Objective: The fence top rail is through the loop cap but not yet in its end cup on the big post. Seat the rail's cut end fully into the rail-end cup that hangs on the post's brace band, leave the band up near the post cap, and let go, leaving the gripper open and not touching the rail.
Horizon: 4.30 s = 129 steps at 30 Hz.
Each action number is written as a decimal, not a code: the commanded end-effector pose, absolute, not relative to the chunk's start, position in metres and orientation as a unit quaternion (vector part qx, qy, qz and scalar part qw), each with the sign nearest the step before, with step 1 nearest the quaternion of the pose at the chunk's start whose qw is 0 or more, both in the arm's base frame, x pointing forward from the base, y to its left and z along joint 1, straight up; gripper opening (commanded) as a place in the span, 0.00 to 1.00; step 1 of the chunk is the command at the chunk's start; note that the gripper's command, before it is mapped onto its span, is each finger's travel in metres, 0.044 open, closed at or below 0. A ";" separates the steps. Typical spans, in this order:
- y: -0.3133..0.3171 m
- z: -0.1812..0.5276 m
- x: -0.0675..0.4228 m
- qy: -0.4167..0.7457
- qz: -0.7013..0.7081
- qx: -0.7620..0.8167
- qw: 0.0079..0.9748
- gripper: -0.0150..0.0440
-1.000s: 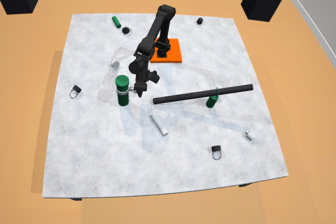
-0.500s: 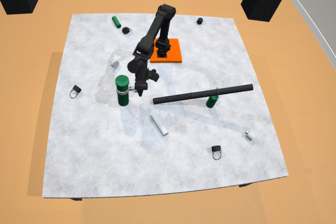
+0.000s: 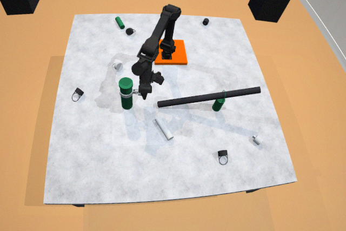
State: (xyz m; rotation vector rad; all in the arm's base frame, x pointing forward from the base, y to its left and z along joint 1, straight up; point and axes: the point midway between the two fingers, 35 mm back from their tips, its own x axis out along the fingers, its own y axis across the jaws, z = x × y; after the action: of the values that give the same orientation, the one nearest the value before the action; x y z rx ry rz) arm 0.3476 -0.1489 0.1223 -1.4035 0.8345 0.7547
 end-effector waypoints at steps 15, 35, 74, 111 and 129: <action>-0.145 0.126 0.348 0.363 0.329 -0.611 0.622 0.79; -0.069 0.190 0.354 0.431 0.237 -0.427 0.759 1.00; 0.032 0.211 0.347 0.550 0.213 -0.266 0.762 1.00; 0.061 0.122 0.351 0.505 0.482 -0.490 0.522 1.00; 0.061 0.098 0.353 0.505 0.482 -0.490 0.522 1.00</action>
State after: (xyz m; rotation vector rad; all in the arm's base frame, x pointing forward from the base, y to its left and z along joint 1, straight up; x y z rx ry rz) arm 0.3538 0.0616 0.1081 -1.1732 1.1939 1.1446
